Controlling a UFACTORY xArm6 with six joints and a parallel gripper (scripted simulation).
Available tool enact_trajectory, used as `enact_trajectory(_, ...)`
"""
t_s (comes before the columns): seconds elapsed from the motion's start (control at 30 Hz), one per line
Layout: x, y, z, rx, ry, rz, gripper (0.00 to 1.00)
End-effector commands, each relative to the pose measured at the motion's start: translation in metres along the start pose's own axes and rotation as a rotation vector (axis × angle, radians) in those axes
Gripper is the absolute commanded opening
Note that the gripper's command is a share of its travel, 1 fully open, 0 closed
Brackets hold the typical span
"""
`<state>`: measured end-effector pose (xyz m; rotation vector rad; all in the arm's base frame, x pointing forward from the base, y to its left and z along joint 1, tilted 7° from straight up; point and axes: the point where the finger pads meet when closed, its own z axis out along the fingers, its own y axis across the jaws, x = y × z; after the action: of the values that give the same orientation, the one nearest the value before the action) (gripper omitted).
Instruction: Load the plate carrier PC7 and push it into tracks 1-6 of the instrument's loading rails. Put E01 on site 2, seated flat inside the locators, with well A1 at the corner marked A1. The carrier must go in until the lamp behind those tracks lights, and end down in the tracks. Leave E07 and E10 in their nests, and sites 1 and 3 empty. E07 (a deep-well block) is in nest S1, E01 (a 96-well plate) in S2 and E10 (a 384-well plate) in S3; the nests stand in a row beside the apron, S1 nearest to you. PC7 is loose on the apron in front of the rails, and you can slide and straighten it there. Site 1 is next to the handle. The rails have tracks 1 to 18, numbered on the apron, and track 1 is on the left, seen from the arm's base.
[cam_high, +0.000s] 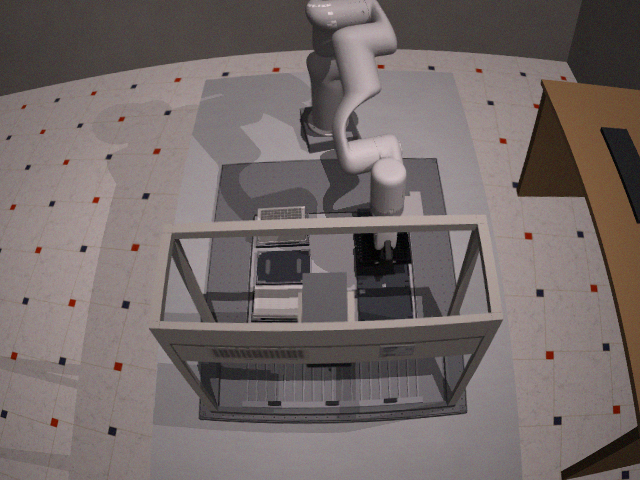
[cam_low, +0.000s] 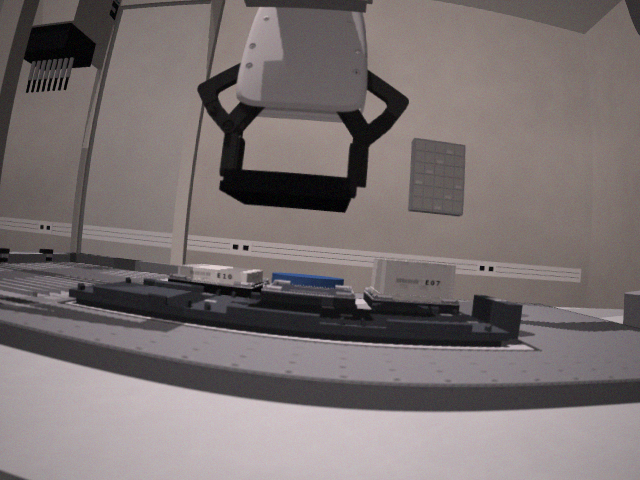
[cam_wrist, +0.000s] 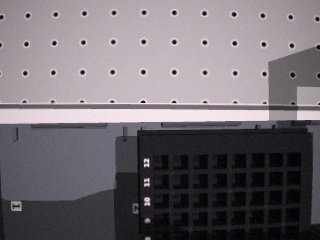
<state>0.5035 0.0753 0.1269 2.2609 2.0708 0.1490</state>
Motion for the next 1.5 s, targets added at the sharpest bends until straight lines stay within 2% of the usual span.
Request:
enact_trajectory(0.0,0.0,0.002,0.006,-0.005,0.001,0.0,0.0)
enact_trajectory(1.1,0.0,0.002,0.056,-0.005,0.001,0.0,0.0)
enact_trajectory(1.47,0.0,0.002,0.063,-0.005,0.001,0.0,0.0)
